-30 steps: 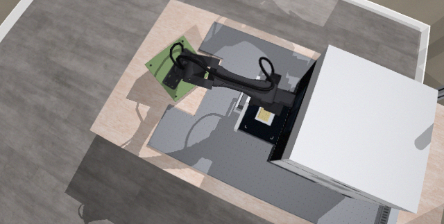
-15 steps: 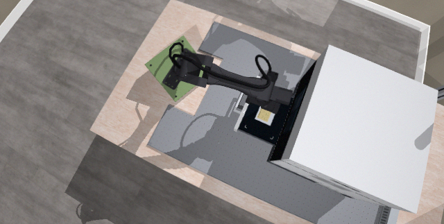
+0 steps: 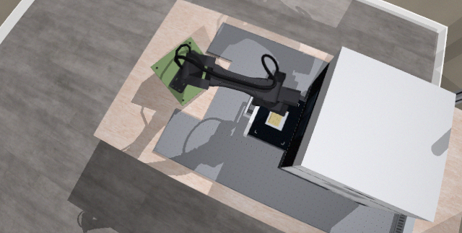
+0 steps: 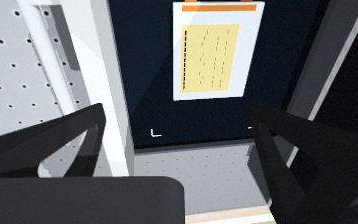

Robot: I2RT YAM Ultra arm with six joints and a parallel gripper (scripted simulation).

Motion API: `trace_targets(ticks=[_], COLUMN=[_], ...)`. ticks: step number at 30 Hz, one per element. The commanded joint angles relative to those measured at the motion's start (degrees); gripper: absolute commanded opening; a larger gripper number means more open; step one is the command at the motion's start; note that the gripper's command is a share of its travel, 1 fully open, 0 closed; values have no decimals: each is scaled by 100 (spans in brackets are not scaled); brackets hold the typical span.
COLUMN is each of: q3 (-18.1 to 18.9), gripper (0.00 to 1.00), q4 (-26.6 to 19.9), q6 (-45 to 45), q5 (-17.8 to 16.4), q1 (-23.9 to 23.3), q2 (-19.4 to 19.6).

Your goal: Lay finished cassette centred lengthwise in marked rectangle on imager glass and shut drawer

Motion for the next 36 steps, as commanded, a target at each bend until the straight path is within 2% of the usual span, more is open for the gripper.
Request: trace_targets(ticks=[1, 14, 16, 17, 19, 30, 34, 36], q3=[-104, -339, -339, -226, -389, -563, -488, -620], gripper=[100, 100, 100, 100, 100, 100, 100, 100], q4=[-94, -236, -236, -250, -276, -424, -457, -487], q6=[80, 188, 188, 201, 217, 326, 353, 372], q5=[34, 115, 115, 100, 133, 208, 201, 236], q1=[101, 225, 225, 239, 258, 381, 410, 432], q2=[-226, -564, -564, -599, -642, -924, -982, -1026])
